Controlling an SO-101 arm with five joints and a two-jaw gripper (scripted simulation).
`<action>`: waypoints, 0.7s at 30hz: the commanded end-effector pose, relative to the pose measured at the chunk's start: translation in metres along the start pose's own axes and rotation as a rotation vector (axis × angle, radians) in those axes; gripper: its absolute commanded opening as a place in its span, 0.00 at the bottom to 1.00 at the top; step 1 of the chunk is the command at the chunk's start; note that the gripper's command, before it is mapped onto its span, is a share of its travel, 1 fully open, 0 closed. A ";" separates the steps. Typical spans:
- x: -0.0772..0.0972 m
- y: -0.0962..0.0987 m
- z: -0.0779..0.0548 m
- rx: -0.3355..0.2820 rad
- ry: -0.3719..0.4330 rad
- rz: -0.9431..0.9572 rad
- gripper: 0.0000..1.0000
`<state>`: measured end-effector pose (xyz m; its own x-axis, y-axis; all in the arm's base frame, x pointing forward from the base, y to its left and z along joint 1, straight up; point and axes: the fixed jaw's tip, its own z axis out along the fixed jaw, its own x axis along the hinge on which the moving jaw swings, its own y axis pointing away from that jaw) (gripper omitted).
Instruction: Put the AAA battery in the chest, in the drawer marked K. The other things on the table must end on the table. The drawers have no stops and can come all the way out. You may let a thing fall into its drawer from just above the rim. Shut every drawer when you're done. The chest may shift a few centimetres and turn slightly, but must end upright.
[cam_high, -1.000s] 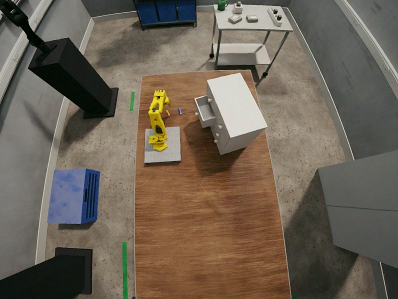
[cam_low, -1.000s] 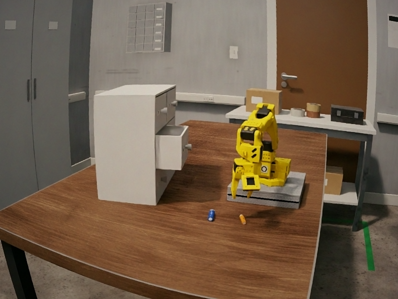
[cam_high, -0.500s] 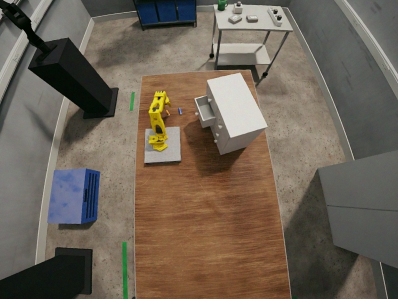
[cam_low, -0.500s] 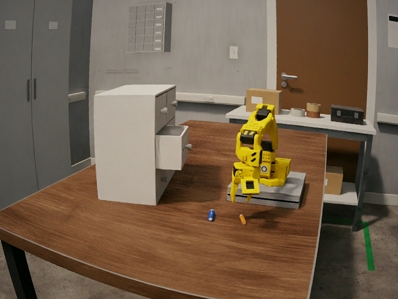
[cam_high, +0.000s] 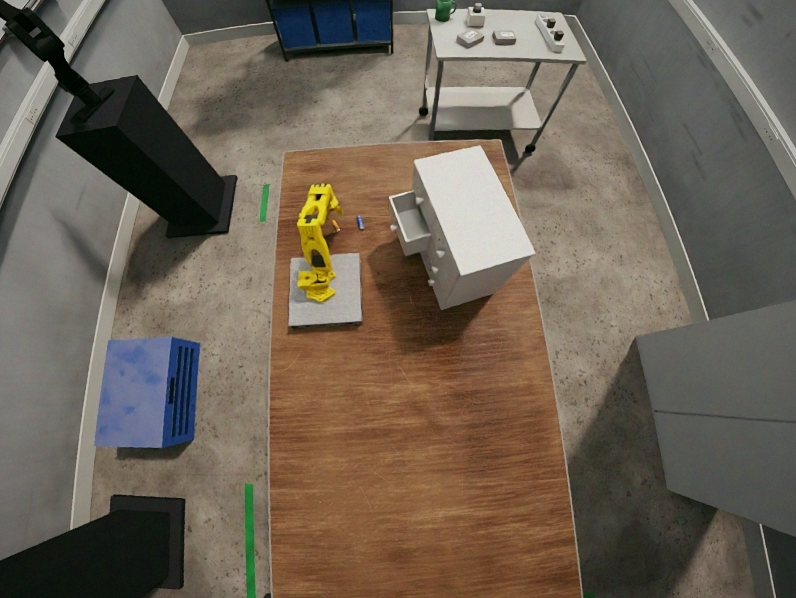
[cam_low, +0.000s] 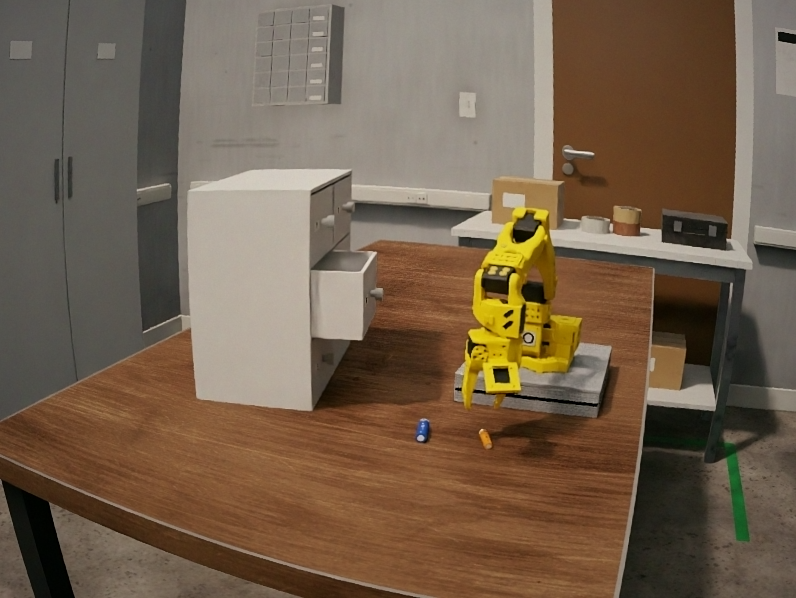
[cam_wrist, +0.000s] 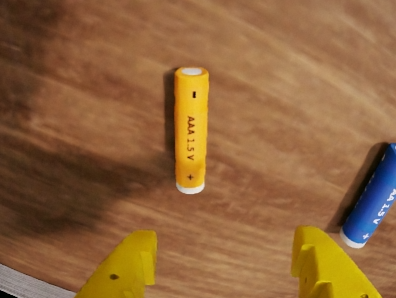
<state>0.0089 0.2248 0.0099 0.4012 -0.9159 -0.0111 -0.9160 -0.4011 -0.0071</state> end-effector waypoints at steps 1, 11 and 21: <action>0.002 0.005 0.005 -0.009 0.015 -0.013 0.19; 0.003 0.006 0.007 -0.009 0.015 -0.013 0.19; 0.003 0.006 0.007 -0.009 0.015 -0.013 0.19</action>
<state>0.0075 0.2228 0.0057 0.4065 -0.9136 -0.0077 -0.9137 -0.4064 -0.0054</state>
